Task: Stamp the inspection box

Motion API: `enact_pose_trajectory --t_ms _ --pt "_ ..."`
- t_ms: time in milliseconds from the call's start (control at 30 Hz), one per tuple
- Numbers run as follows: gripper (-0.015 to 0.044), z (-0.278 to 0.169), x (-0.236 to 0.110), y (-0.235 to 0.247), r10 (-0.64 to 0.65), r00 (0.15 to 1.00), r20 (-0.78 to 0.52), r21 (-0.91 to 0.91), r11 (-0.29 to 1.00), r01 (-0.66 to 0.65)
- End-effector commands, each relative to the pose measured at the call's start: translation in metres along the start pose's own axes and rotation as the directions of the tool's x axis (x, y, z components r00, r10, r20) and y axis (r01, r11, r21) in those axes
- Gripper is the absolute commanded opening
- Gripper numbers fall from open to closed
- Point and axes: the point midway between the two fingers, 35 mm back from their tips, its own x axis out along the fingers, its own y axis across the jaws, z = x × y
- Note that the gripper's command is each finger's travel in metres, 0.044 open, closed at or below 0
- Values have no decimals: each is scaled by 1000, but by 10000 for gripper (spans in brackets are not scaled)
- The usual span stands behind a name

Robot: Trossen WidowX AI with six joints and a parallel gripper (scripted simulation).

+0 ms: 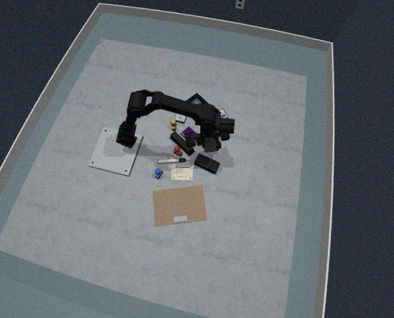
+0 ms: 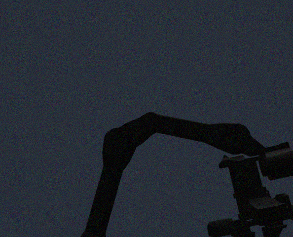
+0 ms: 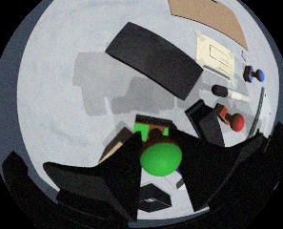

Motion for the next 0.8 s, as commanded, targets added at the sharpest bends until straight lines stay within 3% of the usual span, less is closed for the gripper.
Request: enact_pose_trajectory --t_ms 0,767 --pt "0 0 7 -1 -7 1000 1 3 1000 7" --pt "0 -1 42 -4 -8 1000 1 3 1000 8"
